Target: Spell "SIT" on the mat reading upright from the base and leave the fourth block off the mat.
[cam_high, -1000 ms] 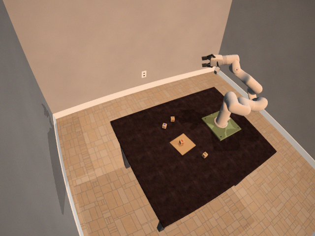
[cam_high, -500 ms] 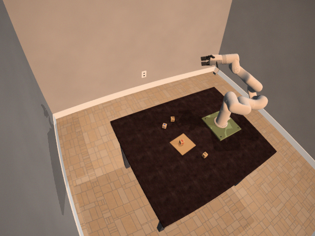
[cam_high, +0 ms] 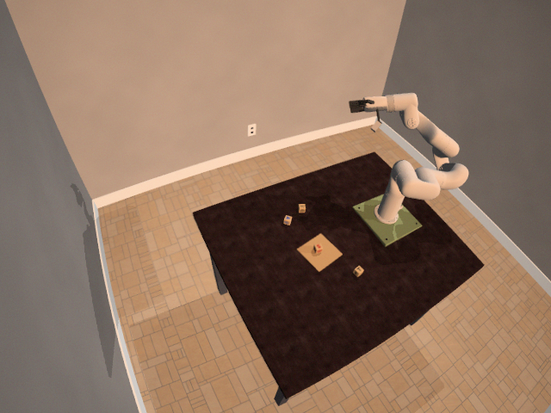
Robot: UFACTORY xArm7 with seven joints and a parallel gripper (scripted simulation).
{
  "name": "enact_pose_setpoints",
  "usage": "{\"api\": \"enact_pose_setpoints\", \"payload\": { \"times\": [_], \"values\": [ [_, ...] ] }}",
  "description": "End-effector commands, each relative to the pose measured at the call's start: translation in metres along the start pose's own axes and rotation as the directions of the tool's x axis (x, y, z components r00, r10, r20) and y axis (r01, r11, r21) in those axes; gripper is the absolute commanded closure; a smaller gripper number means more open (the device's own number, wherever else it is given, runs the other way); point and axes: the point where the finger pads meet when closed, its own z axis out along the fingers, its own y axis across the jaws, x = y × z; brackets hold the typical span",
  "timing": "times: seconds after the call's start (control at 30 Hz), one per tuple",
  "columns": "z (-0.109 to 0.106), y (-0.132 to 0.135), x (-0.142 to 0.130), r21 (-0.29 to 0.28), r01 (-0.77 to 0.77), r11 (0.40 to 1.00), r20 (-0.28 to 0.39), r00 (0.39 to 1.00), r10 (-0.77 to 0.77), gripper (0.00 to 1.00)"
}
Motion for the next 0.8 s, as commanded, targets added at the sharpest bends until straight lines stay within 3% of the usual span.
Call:
{"api": "enact_pose_setpoints", "payload": {
  "times": [0.0, 0.23, 0.27, 0.53, 0.57, 0.77],
  "values": [
    [0.004, 0.014, 0.001, 0.017, 0.125, 0.992, 0.003, 0.992, -0.125, 0.0],
    [0.004, 0.014, 0.001, 0.017, 0.125, 0.992, 0.003, 0.992, -0.125, 0.0],
    [0.01, 0.028, 0.005, 0.032, 0.25, 0.968, -0.001, 0.968, -0.251, 0.0],
    [0.01, 0.028, 0.005, 0.032, 0.25, 0.968, -0.001, 0.968, -0.251, 0.0],
    [0.017, 0.043, 0.011, 0.044, 0.378, 0.925, -0.008, 0.926, -0.378, 0.0],
    [0.017, 0.043, 0.011, 0.044, 0.378, 0.925, -0.008, 0.926, -0.378, 0.0]
  ]
}}
